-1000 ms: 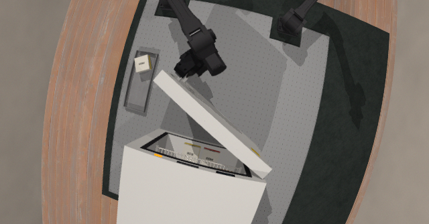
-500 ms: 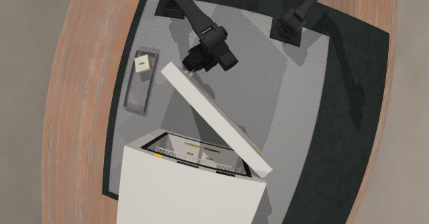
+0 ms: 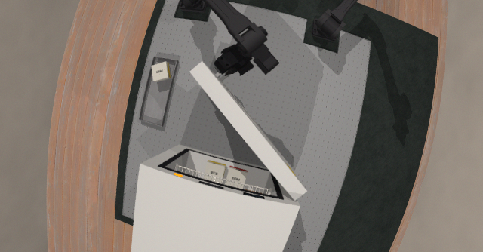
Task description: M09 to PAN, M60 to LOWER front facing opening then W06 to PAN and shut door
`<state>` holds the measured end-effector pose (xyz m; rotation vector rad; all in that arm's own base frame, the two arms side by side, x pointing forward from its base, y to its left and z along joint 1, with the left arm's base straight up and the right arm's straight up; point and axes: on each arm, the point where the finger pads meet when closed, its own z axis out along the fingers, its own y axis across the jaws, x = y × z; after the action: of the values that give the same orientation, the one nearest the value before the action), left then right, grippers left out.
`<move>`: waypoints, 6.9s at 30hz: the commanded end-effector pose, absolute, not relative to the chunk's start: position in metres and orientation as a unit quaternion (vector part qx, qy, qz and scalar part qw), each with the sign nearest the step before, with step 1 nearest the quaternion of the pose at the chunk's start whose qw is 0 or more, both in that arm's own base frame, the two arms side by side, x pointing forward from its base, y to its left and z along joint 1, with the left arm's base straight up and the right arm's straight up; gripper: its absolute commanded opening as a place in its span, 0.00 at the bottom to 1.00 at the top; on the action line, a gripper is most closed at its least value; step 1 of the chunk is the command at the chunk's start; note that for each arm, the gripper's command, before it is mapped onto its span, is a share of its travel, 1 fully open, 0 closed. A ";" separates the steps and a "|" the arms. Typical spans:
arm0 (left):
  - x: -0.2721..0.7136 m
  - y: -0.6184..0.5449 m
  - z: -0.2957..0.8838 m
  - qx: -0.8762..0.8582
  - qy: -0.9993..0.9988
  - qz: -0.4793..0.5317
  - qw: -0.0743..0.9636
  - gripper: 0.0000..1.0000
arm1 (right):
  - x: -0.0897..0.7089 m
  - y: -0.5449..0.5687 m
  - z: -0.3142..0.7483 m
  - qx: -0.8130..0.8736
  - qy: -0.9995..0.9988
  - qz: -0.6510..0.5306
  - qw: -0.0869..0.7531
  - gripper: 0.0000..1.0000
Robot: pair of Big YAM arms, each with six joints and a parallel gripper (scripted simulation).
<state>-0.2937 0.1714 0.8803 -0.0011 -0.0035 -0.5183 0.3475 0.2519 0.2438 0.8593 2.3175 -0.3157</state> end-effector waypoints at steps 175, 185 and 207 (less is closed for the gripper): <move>-0.279 0.163 0.885 0.004 0.014 -0.262 0.965 0.00 | 0.349 0.187 0.416 -0.346 0.748 0.218 0.522 1.00; -0.279 0.163 0.885 0.004 0.014 -0.262 0.965 0.00 | 0.358 0.197 0.417 -0.346 0.748 0.219 0.522 1.00; -0.279 0.163 0.885 0.004 0.014 -0.262 0.965 0.00 | 0.380 0.222 0.418 -0.344 0.748 0.221 0.523 1.00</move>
<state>-0.2936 0.1714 0.8803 -0.0011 -0.0035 -0.5183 0.3677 0.2103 0.3729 -0.8344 1.8775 0.5306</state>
